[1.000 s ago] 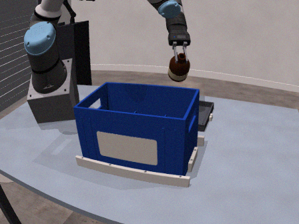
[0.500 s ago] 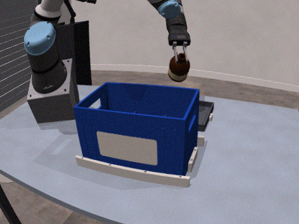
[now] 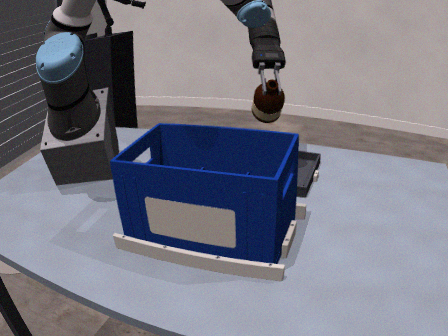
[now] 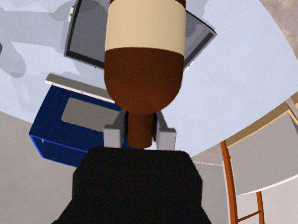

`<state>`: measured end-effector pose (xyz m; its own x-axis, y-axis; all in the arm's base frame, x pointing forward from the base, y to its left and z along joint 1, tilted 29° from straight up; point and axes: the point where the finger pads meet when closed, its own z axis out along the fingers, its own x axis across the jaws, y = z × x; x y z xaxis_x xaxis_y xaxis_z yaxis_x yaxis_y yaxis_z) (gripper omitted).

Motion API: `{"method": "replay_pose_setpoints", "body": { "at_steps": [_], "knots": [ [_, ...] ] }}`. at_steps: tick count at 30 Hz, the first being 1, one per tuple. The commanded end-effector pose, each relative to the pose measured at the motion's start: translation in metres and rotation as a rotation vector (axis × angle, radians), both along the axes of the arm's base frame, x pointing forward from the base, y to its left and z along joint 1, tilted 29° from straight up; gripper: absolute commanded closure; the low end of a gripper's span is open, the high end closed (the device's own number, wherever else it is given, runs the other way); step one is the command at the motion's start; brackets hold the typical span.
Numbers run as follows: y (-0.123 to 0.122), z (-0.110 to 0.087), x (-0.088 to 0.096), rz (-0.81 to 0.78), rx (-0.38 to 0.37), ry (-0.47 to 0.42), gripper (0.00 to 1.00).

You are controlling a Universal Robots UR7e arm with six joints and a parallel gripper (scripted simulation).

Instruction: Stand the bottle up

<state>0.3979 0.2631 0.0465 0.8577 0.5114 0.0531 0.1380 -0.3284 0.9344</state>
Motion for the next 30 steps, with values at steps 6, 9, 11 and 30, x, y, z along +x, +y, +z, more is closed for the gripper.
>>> {"method": "replay_pose_setpoints", "body": {
  "at_steps": [6, 9, 11, 30],
  "knots": [
    [0.0004, 0.0005, 0.0001, 0.001, 0.001, -0.001, 1.0],
    [0.0004, 0.0004, 0.0001, 0.0, -0.001, -0.002, 1.0],
    [0.0003, 0.0003, 0.0, -0.001, -0.004, -0.003, 1.0],
    [-0.0005, -0.0011, -0.0009, -0.016, -0.086, -0.05, 1.0]
  ]
}}
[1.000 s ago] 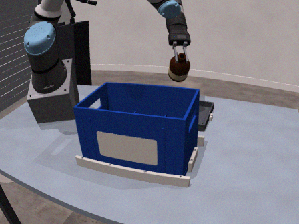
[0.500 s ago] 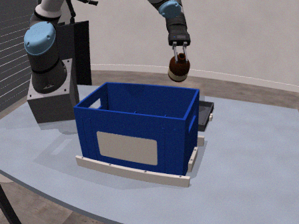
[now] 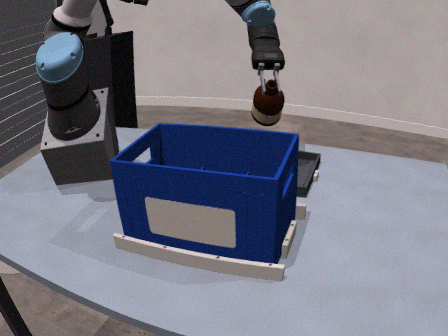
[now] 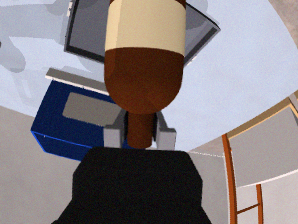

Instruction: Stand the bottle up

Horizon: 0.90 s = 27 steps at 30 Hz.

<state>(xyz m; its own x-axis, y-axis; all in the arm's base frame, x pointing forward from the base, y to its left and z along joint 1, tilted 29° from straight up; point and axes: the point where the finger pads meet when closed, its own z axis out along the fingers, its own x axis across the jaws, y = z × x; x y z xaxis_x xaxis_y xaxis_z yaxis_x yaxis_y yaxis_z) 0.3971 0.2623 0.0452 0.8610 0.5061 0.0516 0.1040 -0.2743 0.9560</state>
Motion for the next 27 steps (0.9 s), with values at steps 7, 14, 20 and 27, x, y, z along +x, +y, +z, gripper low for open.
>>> {"method": "replay_pose_setpoints", "body": {
  "at_steps": [7, 14, 20, 27],
  "knots": [
    [0.0008, 0.0004, 0.0, -0.005, -0.056, -0.035, 1.0],
    [0.0017, 0.0008, 0.0004, -0.001, -0.083, -0.052, 1.0],
    [0.002, 0.001, 0.0005, 0.001, -0.09, -0.057, 1.0],
    [0.002, 0.001, 0.0005, 0.001, -0.091, -0.057, 1.0]
  ]
}}
